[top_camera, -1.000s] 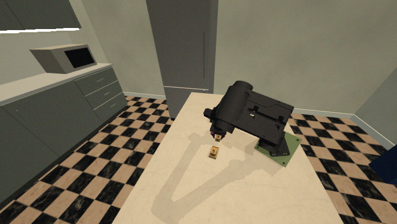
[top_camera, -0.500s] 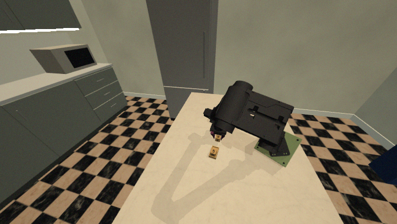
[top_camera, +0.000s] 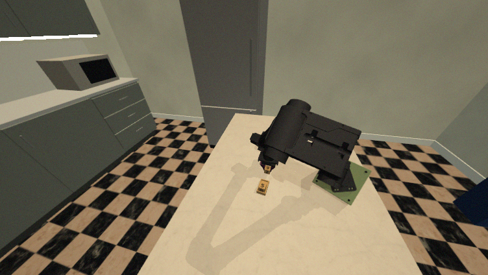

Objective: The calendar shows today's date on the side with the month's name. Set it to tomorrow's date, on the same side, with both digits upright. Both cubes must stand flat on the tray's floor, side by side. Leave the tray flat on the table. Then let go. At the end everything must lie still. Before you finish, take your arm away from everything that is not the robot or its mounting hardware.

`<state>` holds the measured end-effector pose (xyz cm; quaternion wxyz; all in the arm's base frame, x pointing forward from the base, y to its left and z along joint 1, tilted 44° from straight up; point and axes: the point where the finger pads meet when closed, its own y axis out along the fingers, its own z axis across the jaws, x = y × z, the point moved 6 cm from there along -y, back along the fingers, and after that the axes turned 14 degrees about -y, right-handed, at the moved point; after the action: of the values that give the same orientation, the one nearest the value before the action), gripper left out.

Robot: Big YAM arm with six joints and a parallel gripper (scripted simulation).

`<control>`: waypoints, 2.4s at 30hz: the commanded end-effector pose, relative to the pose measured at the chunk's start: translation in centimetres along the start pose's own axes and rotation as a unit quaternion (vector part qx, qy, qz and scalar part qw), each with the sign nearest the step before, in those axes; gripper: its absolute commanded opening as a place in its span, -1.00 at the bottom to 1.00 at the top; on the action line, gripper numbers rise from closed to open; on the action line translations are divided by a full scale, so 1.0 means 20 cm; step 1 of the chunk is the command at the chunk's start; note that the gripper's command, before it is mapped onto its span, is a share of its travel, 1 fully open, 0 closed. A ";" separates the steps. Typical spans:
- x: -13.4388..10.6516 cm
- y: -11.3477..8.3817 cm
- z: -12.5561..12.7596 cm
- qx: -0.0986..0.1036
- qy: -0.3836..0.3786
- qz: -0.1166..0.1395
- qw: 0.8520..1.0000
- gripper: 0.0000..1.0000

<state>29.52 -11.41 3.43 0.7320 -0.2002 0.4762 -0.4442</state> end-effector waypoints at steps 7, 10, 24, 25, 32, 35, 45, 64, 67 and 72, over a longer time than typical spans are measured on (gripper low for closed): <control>0.01 0.00 -0.01 0.002 0.007 -0.005 1.000 -0.45; 0.01 0.00 -0.01 0.002 0.007 -0.005 1.000 -0.45; 0.01 0.00 -0.01 0.002 0.007 -0.005 1.000 -0.45; 0.01 0.00 -0.01 0.002 0.007 -0.005 1.000 -0.45; 0.03 -0.09 0.05 0.013 -0.005 -0.013 1.000 -0.45; 0.04 -0.17 0.07 0.016 -0.009 -0.014 1.000 -0.45; 0.04 -0.47 0.07 0.015 -0.012 -0.020 1.000 -0.45; -0.10 -0.52 0.04 -0.003 0.005 -0.002 1.000 -0.45; -0.34 -0.54 0.10 -0.002 0.016 -0.001 1.000 -0.45; -0.48 -0.56 0.12 -0.001 0.023 0.001 1.000 -0.45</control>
<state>25.44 -9.54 17.38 0.7469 -0.2130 0.4539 -0.4368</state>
